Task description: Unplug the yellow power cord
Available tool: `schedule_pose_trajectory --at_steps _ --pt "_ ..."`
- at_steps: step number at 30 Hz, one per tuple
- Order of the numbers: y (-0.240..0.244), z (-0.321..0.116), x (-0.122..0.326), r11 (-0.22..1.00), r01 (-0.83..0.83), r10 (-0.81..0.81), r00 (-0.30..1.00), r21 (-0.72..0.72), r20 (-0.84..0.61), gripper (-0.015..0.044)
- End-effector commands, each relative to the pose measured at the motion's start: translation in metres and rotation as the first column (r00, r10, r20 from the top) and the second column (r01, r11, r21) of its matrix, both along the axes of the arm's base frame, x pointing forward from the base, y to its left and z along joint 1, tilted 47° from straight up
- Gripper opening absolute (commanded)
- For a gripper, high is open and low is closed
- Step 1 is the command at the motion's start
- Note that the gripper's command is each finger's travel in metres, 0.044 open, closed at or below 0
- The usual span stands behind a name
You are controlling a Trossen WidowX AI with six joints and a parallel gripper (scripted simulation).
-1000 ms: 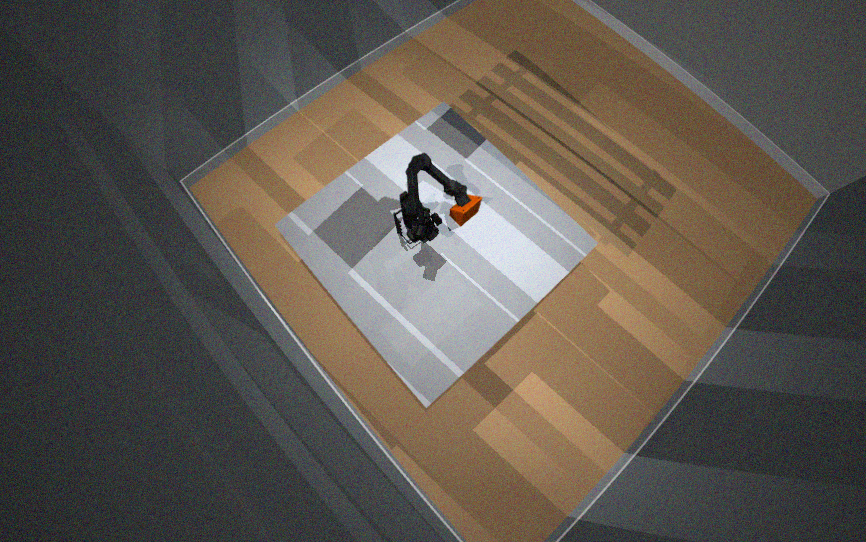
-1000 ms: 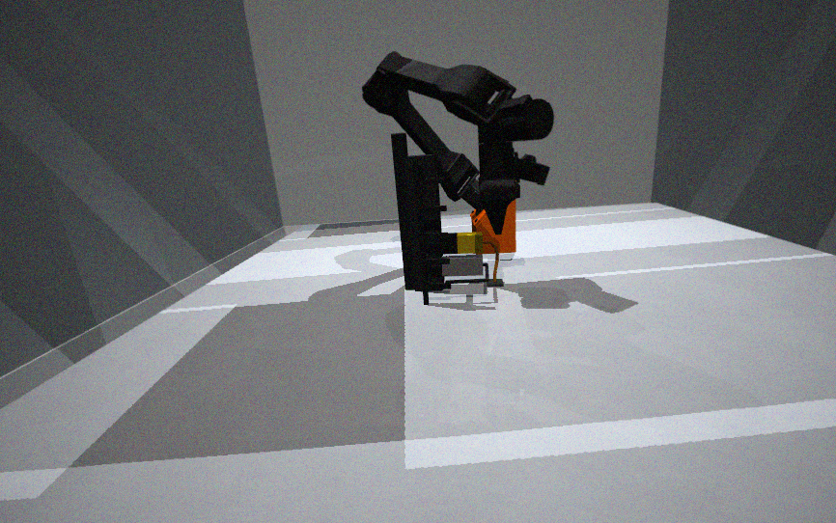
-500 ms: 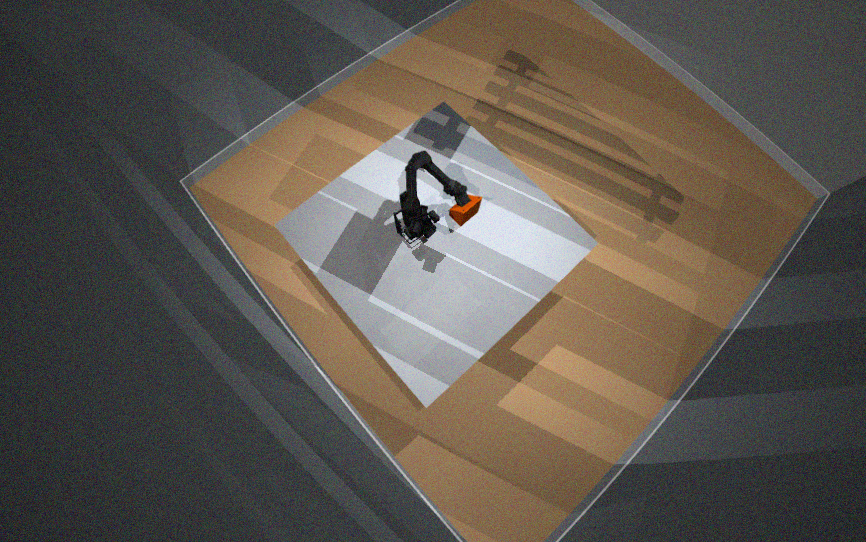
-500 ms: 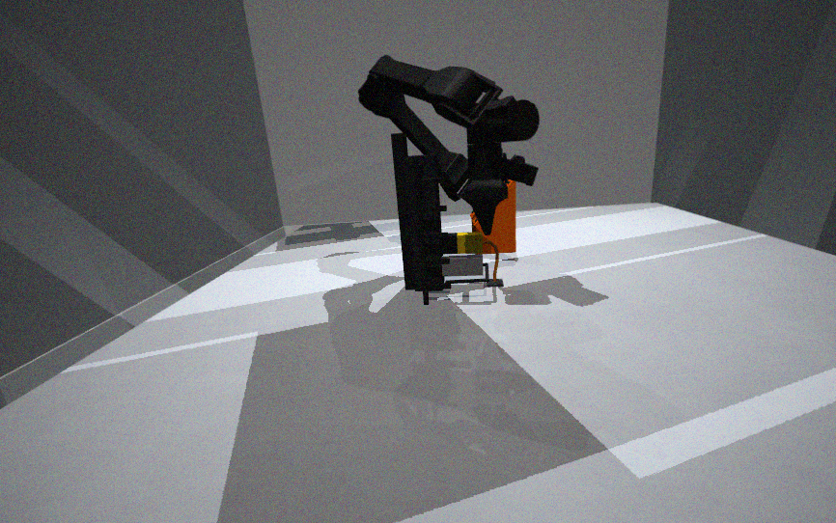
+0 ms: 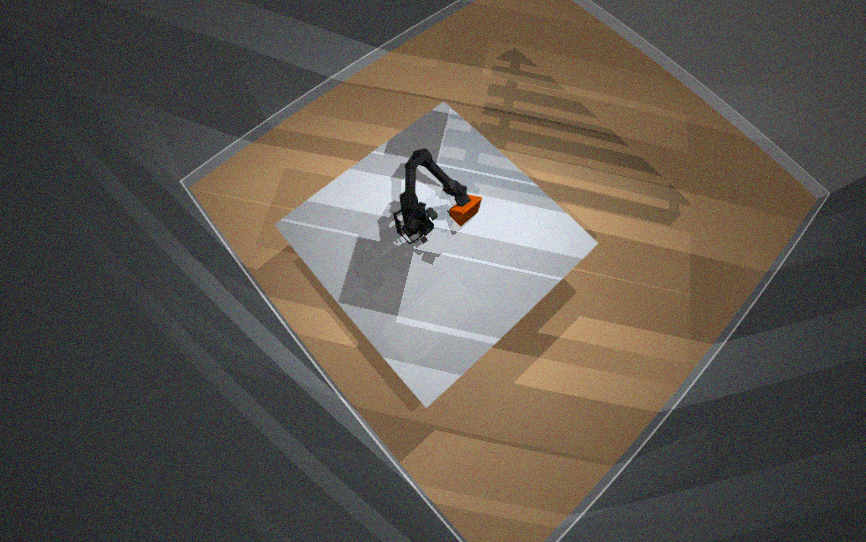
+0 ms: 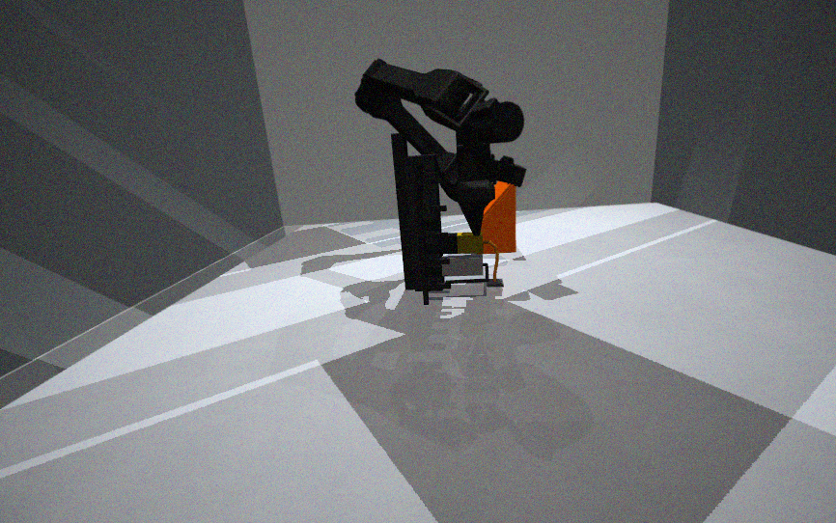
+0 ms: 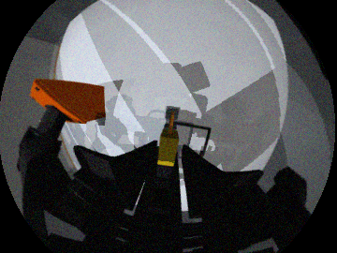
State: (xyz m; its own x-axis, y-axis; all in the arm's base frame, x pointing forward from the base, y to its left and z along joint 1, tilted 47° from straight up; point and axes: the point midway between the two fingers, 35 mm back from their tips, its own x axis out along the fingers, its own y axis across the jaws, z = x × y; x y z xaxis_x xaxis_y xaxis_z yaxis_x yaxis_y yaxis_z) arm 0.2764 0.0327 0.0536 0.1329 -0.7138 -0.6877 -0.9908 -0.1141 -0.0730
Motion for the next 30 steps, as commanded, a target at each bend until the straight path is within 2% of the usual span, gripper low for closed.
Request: schedule_pose_trajectory --at_steps 1,16,20,30 --pt "-0.0033 0.0000 -0.0013 1.000 -0.003 0.003 1.000 -0.007 -0.005 0.0160" --pt "-0.0110 -0.0072 0.0001 1.000 -0.003 0.003 1.000 -0.007 -0.005 0.0160" --pt "-0.0089 -0.0061 0.0014 1.000 0.000 0.000 1.000 0.000 0.001 0.0055" --pt "-0.0084 -0.0067 0.0015 1.000 0.000 0.000 1.000 0.000 0.001 0.0000"
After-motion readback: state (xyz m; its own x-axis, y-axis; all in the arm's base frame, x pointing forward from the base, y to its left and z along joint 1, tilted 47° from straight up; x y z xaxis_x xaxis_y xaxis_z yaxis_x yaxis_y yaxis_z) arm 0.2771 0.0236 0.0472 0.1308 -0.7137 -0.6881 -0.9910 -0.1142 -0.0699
